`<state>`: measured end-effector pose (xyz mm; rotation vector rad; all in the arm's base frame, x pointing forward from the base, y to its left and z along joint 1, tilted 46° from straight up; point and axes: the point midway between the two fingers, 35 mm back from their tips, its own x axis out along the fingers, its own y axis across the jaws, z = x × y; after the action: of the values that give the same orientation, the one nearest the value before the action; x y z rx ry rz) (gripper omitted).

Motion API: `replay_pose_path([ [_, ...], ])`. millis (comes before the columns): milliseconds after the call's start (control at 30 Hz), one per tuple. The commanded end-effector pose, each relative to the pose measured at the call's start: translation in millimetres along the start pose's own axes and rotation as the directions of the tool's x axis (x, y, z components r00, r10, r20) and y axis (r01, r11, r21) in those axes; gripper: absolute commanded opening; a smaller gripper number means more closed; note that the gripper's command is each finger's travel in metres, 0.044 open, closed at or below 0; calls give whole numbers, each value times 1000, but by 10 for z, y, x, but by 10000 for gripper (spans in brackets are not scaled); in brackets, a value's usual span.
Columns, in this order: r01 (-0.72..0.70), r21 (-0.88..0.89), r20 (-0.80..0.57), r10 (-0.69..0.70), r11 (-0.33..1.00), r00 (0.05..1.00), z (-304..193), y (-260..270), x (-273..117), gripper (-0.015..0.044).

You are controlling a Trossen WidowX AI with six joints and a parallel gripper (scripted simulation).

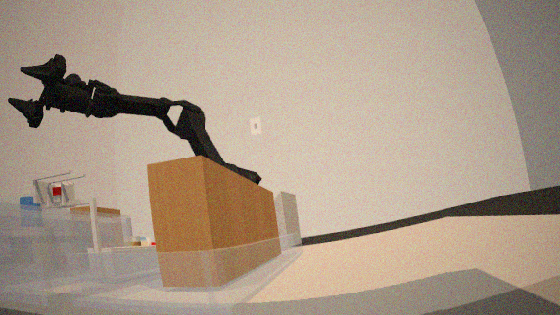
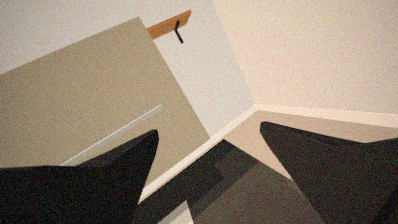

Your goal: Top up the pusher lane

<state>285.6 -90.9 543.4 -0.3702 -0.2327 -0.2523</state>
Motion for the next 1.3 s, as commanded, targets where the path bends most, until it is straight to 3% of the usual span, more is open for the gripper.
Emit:
replay_pose_path([
  [0,-34,69,-200,47,997,979,-574,242,227,440],
  [233,-61,102,-581,109,993,807,-1635,766,347,440],
  [467,-156,19,-870,93,988,484,-2548,1348,59,440],
  [667,-349,-126,-983,-70,929,171,-3093,1695,-421,440],
  [800,-579,-248,-950,-312,777,-12,-3308,1768,-833,440],
  [900,-678,-282,-907,-419,679,-44,-3331,1770,-958,440],
  [1267,-677,-282,-907,-420,679,-43,-3503,1679,-993,440],
])
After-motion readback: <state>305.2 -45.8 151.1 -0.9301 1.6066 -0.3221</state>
